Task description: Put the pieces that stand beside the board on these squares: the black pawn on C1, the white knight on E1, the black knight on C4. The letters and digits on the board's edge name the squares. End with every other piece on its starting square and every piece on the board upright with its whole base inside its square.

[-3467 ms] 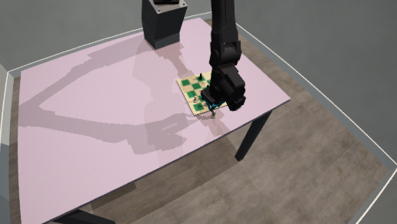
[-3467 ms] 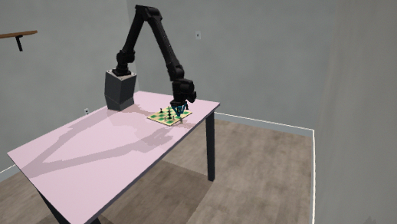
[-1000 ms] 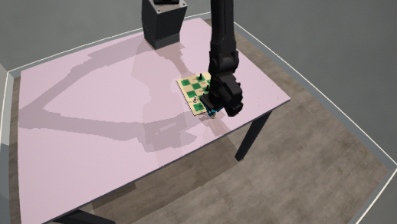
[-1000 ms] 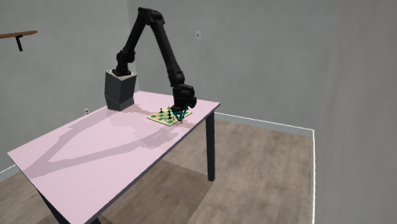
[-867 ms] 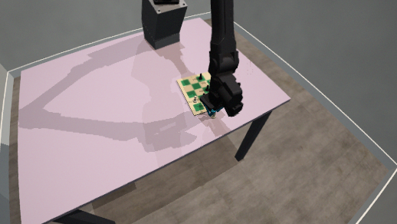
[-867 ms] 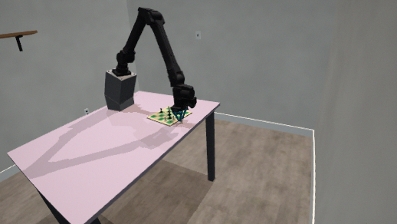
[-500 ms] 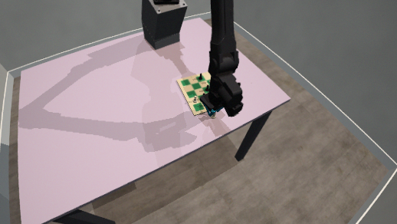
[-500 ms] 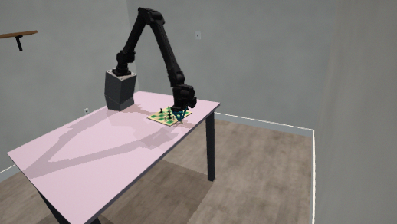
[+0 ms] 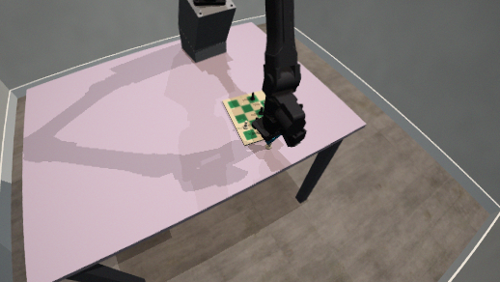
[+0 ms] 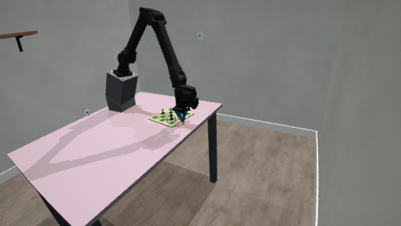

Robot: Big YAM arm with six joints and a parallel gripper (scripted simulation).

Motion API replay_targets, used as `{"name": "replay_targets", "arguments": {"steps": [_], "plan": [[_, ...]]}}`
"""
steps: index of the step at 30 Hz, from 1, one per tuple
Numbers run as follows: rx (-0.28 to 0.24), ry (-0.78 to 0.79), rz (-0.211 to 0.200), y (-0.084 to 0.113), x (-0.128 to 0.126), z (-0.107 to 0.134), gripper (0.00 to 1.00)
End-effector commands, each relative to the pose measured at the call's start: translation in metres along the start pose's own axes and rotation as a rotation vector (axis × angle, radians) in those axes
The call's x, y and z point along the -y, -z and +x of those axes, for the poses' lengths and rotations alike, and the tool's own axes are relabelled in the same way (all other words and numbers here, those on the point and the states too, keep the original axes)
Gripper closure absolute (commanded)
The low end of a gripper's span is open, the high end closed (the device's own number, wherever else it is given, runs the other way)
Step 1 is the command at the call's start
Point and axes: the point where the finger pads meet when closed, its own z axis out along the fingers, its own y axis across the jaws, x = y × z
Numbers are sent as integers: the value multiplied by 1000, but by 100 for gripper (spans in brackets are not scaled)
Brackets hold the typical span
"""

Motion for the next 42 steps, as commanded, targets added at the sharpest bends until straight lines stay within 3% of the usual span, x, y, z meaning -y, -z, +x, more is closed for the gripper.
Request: {"name": "replay_targets", "arguments": {"steps": [1,26,29,30,33,35,42], "plan": [[28,3,3,-5,-3,-15,100],[27,3,3,-5,-3,-15,100],[-1,0,-1,-4,-4,-3,100],[15,1,2,15,-3,-7,100],[21,1,6,32,1,-8,100],[21,1,6,32,1,-8,100],[21,1,7,83,6,-6,100]]}}
